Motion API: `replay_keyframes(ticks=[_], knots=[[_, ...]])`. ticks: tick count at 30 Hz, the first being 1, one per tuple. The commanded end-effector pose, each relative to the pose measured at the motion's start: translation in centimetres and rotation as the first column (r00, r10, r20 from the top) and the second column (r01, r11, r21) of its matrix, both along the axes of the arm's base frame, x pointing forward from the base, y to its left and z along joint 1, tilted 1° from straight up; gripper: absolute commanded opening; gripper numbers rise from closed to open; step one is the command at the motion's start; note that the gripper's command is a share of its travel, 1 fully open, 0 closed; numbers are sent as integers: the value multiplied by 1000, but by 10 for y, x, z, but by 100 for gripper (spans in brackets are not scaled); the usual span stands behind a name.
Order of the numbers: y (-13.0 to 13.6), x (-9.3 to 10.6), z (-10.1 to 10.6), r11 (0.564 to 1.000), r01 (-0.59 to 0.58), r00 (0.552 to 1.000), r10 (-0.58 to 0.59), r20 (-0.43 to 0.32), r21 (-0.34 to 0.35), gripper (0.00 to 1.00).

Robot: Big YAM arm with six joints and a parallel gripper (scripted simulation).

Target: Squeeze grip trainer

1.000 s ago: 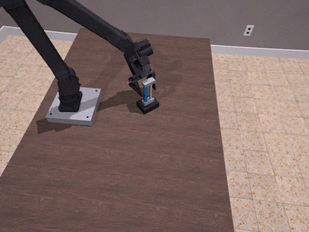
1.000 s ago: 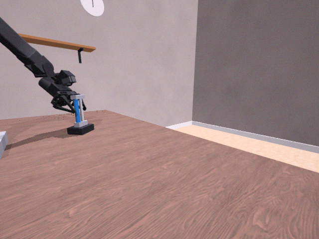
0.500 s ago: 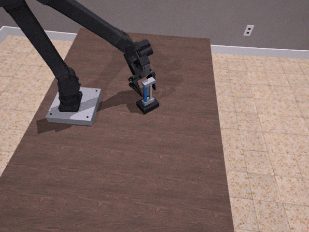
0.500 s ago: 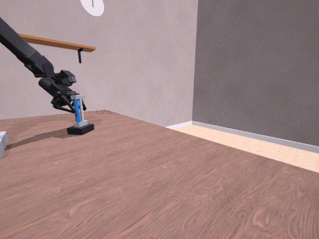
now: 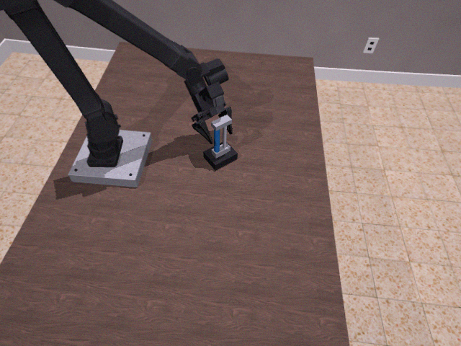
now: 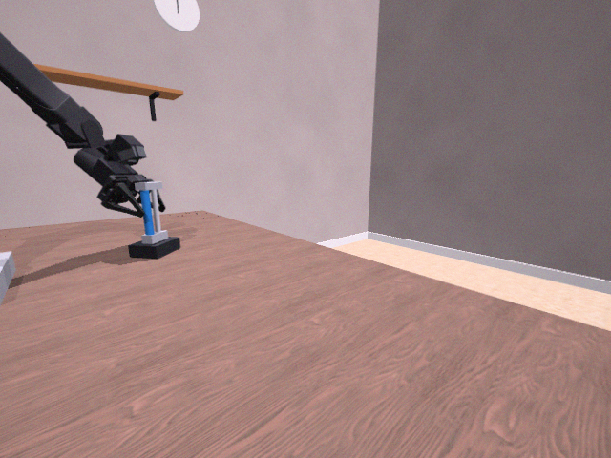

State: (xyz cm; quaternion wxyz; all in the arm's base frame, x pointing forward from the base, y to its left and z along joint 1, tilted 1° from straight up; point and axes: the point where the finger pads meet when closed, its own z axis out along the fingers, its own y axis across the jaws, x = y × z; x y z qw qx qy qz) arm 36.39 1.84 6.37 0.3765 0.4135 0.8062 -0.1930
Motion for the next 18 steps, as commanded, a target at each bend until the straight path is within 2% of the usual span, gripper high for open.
replay_keyframes(ticks=[1, 6, 7, 9, 11, 12, 18], knots=[[-2, 2, -5, 1000, -1, 1000, 1, -15, -7, 76], [-2, 2, -5, 1000, -1, 1000, 1, -15, -7, 76], [-2, 2, -5, 1000, -1, 1000, 1, -15, -7, 21], [-2, 2, -5, 1000, -1, 1000, 1, -15, -7, 21], [6, 13, 3, 1000, -10, 1000, 10, 13, 7, 21], [4, 8, 0, 1000, -10, 1000, 10, -2, 1, 21], [4, 8, 0, 1000, -10, 1000, 10, -3, 0, 21]])
